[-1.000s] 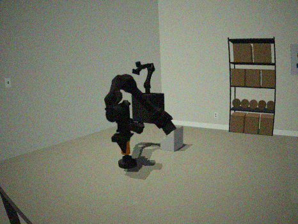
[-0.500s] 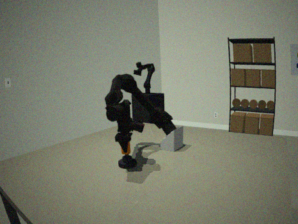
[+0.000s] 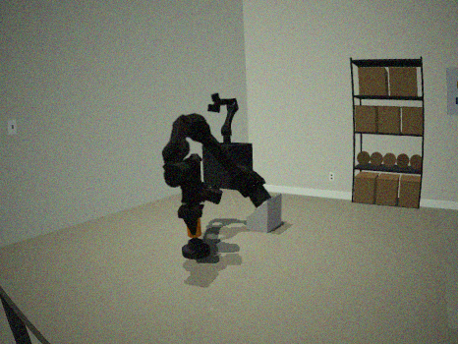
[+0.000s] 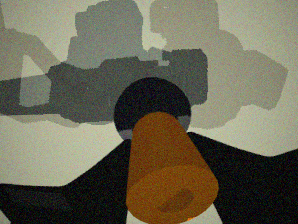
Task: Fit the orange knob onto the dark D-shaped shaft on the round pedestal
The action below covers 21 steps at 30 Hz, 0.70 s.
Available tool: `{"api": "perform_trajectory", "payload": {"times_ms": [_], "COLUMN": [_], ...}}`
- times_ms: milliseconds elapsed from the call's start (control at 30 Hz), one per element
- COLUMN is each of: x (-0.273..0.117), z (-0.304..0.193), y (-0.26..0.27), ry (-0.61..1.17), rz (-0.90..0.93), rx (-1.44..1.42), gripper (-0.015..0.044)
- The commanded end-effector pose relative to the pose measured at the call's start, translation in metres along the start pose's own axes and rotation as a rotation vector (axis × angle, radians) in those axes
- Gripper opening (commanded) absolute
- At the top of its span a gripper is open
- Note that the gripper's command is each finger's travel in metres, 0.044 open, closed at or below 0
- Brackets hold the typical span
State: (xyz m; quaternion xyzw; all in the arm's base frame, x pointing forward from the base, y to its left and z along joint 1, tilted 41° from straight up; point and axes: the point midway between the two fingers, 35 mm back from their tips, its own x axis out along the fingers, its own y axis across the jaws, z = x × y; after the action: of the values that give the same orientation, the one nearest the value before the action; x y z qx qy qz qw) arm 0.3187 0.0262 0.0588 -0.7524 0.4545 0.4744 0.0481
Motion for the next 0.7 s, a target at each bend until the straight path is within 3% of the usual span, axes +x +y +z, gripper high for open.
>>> {"api": "perform_trajectory", "payload": {"times_ms": [0,433,667], "x": [0.0003,-0.0048,-0.006], "z": [-0.0007,-0.0013,-0.0026], "y": [-0.0007,-0.002,-0.003], "ry": [0.002,0.002,0.002], "rz": [-0.001,-0.001,-0.001], "rx": [-0.002,-0.011,-0.212], "gripper": [0.0,0.0,0.0]}}
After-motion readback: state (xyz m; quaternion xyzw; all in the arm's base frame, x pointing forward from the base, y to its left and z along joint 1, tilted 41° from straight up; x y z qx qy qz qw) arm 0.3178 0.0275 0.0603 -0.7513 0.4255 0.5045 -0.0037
